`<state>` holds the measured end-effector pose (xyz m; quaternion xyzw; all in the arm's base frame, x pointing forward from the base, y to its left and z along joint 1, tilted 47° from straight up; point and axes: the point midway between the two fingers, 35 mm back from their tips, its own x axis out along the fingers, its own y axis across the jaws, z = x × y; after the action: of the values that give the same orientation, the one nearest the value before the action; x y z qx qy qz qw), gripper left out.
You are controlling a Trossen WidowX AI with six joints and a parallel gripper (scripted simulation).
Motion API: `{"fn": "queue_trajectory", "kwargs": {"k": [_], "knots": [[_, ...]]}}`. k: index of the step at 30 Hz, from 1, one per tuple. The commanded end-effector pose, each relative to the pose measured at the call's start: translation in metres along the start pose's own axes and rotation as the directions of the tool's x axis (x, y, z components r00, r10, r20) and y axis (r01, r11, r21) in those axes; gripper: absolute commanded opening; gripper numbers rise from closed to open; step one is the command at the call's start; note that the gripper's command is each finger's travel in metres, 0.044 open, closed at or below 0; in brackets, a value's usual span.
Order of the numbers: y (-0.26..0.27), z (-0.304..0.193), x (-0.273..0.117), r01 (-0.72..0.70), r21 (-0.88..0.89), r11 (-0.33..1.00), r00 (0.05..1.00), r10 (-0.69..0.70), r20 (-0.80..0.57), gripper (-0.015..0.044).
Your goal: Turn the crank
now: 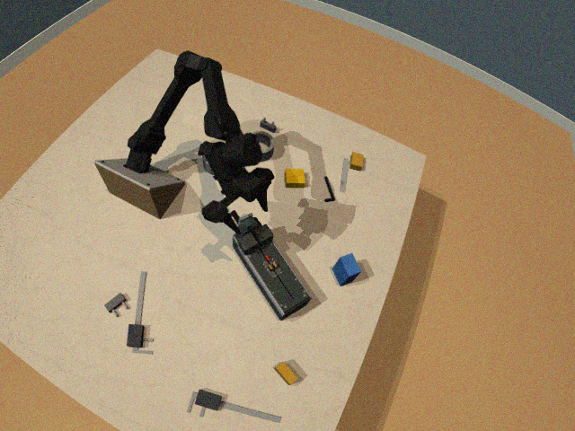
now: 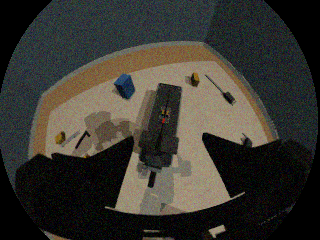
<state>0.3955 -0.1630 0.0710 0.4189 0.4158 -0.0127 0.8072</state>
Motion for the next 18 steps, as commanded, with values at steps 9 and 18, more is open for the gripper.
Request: {"fn": "queue_trajectory", "kwargs": {"k": [9, 18], "knots": [[-0.032, 0.032, 0.028, -0.115, -0.142, 0.983, 0.993, 0.115, -0.007, 0.0440], [-0.032, 0.002, 0.069, -0.123, -0.148, 0.981, 0.992, 0.124, -0.007, 0.0440]]}}
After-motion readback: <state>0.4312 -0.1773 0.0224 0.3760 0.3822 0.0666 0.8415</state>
